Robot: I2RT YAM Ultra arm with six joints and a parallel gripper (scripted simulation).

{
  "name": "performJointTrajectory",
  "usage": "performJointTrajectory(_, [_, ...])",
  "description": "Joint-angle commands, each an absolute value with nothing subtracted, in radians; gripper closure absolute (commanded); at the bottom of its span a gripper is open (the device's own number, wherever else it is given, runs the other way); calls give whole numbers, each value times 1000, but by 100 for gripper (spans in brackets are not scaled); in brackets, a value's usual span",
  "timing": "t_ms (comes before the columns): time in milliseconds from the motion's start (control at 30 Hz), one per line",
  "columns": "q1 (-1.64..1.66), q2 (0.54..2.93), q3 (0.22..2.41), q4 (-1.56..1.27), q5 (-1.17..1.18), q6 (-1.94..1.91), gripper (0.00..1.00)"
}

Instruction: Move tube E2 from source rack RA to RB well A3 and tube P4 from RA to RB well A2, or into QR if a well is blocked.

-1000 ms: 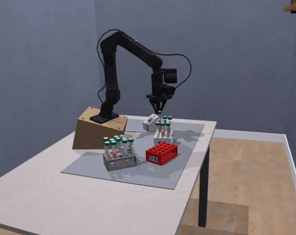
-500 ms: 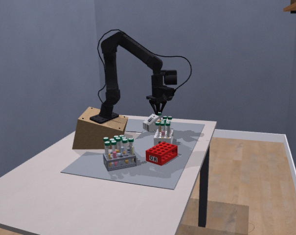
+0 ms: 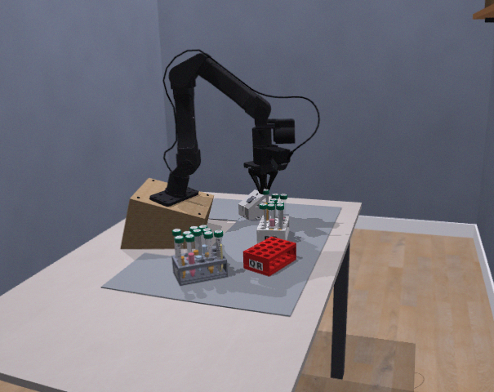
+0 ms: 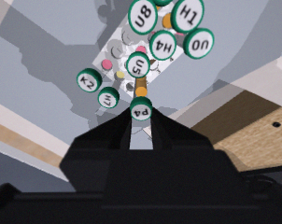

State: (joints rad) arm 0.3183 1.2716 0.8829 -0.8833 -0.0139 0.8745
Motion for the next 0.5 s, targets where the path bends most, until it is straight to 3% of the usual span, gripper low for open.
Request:
performJointTrajectory(0, [332, 1292, 862, -868, 1, 881, 100])
performJointTrajectory(467, [332, 1304, 845, -839, 1, 883, 100])
